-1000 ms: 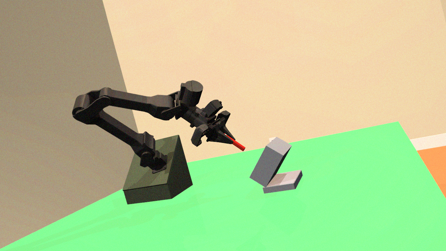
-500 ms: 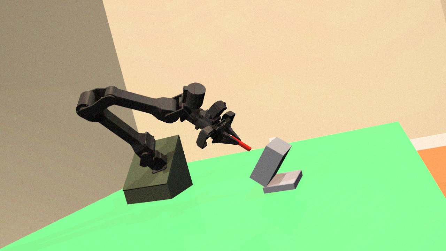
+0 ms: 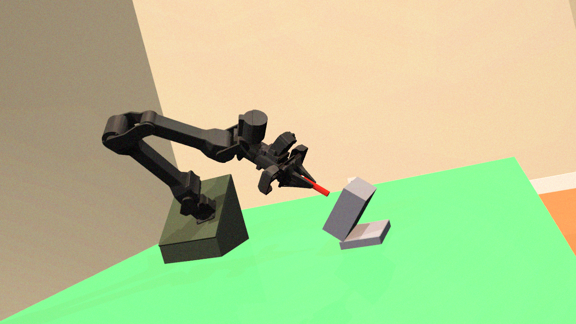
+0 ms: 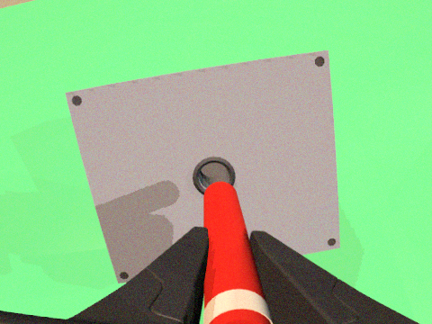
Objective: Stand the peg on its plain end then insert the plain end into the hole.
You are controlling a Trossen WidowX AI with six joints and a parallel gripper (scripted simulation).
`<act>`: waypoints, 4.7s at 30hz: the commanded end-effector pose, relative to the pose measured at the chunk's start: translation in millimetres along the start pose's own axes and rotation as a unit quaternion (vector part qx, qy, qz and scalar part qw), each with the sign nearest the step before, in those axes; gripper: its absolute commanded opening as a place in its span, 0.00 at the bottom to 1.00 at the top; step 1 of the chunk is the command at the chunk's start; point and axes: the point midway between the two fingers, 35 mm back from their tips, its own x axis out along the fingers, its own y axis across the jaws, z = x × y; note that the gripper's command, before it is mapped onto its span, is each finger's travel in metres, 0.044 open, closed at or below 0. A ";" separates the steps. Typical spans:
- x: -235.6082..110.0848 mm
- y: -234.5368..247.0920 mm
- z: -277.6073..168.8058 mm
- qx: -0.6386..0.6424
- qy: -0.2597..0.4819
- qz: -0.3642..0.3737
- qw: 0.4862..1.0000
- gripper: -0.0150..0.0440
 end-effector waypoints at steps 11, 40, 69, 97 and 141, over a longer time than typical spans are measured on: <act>13.4 0.6 -1.7 -0.001 -0.001 0.002 1.000 0.25; 22.7 0.6 -3.2 0.001 0.001 0.001 1.000 0.25; 32.6 1.6 -0.5 0.001 0.000 0.001 1.000 0.25; 48.6 1.6 -1.9 0.001 0.000 0.000 1.000 0.25; 56.7 1.2 -2.3 0.002 0.001 -0.001 1.000 0.83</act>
